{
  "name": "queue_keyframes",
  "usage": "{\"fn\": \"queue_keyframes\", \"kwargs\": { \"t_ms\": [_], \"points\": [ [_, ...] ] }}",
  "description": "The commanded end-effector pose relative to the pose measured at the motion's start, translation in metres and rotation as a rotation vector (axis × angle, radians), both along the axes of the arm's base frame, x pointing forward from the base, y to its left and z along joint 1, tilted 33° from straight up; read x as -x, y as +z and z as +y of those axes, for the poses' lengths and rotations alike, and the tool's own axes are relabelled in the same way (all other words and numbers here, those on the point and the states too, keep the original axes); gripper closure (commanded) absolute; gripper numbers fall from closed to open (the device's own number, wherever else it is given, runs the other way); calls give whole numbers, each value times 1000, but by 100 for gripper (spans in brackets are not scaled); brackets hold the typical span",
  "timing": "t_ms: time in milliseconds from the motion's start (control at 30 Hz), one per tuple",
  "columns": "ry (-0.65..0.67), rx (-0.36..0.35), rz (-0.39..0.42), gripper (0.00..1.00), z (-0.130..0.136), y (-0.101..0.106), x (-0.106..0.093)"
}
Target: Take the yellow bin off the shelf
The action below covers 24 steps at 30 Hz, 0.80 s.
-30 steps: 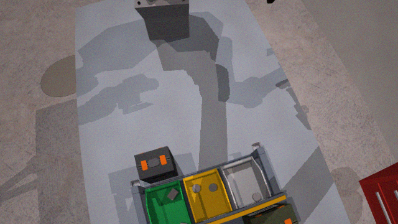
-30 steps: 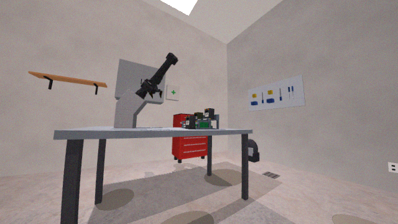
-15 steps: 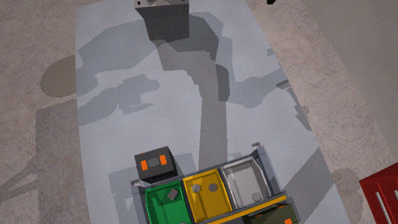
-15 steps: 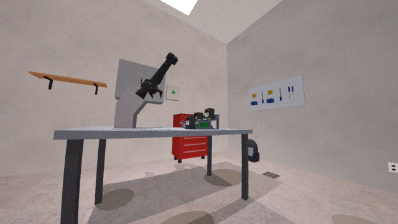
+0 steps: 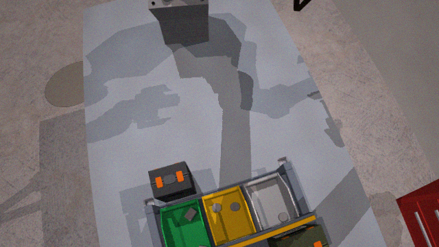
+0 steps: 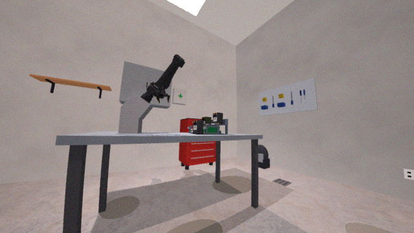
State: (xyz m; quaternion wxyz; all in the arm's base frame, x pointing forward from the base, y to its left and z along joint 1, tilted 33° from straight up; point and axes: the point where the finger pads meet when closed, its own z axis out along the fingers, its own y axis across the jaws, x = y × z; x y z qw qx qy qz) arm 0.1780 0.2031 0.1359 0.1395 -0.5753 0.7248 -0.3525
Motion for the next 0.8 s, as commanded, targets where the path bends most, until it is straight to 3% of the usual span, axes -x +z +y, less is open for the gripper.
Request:
{"fn": "queue_keyframes", "kwargs": {
  "t_ms": [0,267,567,667,767],
  "points": [
    [-74,-66,-19,0,9,4,-10],
    [-182,-140,-27,0,7,2,-23],
    [-394,-285,-51,0,5,1,-49],
    [-421,-295,-52,0,1,-2,-51],
    [-505,-367,-69,0,4,3,-65]
  ]
}}
